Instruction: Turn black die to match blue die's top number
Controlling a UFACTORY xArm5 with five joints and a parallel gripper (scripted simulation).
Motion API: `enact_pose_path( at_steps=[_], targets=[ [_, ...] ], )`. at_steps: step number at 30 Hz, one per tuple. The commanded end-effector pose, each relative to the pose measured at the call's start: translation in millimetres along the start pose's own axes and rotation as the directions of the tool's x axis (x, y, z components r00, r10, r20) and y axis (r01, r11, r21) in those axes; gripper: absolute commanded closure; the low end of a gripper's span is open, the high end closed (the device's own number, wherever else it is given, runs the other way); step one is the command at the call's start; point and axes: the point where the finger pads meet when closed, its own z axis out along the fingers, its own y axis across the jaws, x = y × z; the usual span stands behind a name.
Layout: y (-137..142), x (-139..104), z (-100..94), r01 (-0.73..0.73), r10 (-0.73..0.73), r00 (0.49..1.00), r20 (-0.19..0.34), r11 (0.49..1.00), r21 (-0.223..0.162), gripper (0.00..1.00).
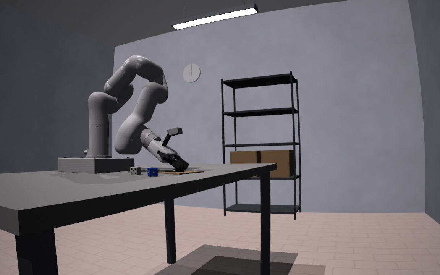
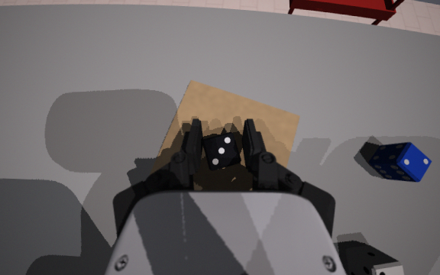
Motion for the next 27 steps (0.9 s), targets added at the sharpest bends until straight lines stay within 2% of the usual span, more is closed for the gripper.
enact_pose_path(
  at_steps=[1, 6, 13, 15, 20, 27],
  targets=[
    [0.0, 0.8, -0.3, 0.0, 0.0, 1.0, -0.002, 1.0, 0.0, 0.53],
    [-0.1, 0.8, -7.5, 0.0, 0.0, 1.0, -0.002, 1.0, 0.0, 0.53],
    [-0.1, 0.7, -32.3, 0.0, 0.0, 1.0, -0.002, 1.0, 0.0, 0.53],
    [-0.1, 0.7, -32.3, 0.0, 0.0, 1.0, -0.002, 1.0, 0.0, 0.53],
    [-0.1, 0.6, -46.4, 0.0, 0.0, 1.0, -0.002, 1.0, 0.0, 0.53],
    [-0.1, 0.9, -49.9, 0.0, 0.0, 1.0, -0.002, 1.0, 0.0, 0.53]
  ],
)
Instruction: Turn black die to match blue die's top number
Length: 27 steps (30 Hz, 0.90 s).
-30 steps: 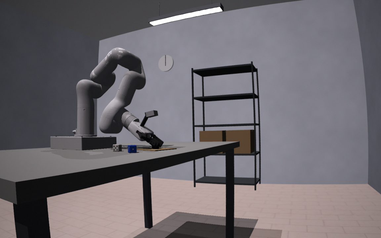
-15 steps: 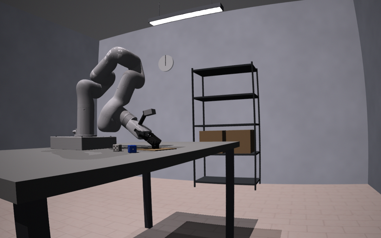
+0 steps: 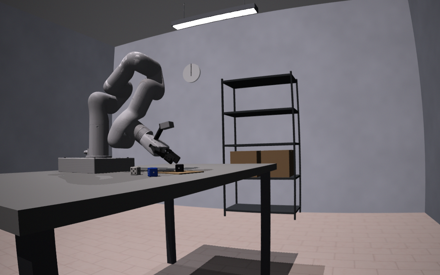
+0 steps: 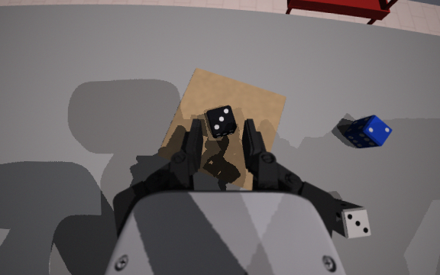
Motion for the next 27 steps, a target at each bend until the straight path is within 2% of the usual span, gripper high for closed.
enact_pose_path(
  at_steps=[1, 6, 18, 27],
  targets=[
    [0.0, 1.6, -3.0, 0.0, 0.0, 1.0, -0.002, 1.0, 0.0, 0.53],
    [-0.1, 6.2, -6.6, 0.0, 0.0, 1.0, -0.002, 1.0, 0.0, 0.53],
    [-0.5, 44.1, -33.7, 0.0, 0.0, 1.0, -0.002, 1.0, 0.0, 0.53],
    [-0.6, 48.5, -36.9, 0.0, 0.0, 1.0, -0.002, 1.0, 0.0, 0.53]
  ],
)
